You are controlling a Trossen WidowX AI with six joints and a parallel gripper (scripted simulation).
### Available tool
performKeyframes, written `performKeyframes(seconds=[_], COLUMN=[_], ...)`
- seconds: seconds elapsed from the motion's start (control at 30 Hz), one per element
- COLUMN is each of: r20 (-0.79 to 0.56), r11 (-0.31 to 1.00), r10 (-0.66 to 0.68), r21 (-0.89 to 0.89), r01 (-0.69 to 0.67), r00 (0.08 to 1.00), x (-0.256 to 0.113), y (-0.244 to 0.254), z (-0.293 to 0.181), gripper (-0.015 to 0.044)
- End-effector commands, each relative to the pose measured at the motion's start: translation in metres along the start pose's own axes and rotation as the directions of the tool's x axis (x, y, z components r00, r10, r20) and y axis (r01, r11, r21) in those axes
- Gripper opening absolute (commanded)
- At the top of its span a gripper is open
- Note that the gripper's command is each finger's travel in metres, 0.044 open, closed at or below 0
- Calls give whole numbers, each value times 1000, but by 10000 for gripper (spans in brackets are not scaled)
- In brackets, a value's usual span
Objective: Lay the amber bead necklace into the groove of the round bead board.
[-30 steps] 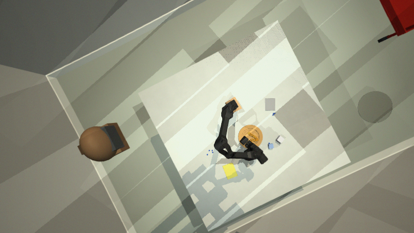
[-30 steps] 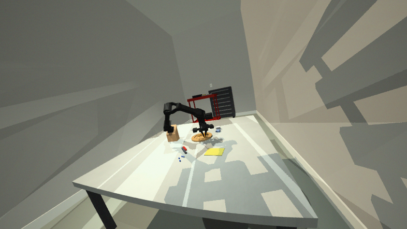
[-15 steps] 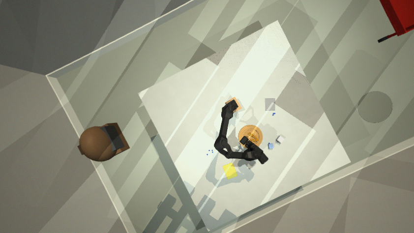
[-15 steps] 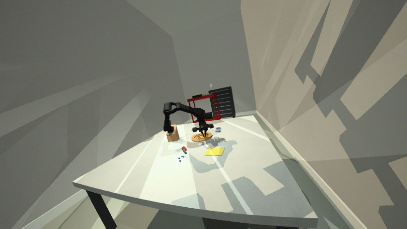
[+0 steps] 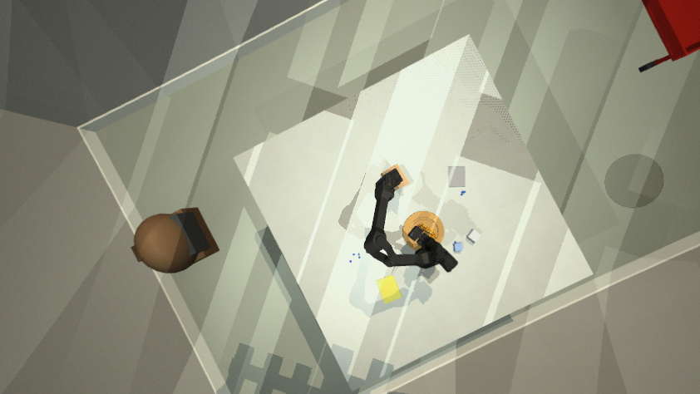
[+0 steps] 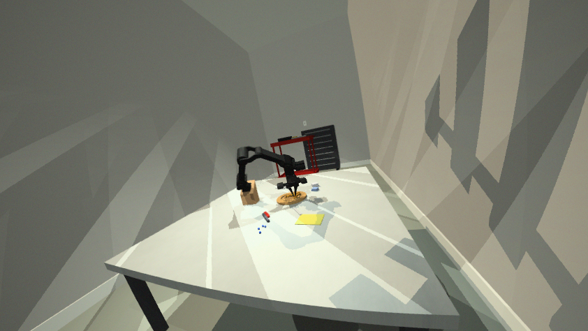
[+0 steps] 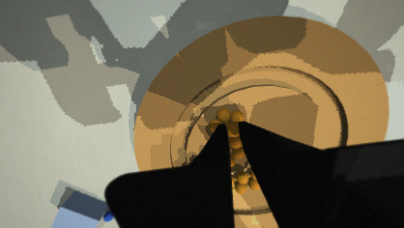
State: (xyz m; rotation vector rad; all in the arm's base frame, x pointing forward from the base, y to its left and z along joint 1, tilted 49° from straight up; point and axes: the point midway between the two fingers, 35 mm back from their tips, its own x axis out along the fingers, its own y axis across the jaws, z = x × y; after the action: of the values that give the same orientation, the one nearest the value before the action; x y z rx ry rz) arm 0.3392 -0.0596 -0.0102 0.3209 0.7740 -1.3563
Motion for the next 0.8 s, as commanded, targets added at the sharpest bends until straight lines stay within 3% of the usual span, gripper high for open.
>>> performKeyframes(seconds=[0.0, 0.77], r20=[-7, -8], r11=[1000, 1000], r10=[2, 0], r21=[-4, -5], r01=[-2, 0], r00=[1000, 1000], x=[0, 0], y=[-3, -37], z=[-15, -83], gripper=[0, 0])
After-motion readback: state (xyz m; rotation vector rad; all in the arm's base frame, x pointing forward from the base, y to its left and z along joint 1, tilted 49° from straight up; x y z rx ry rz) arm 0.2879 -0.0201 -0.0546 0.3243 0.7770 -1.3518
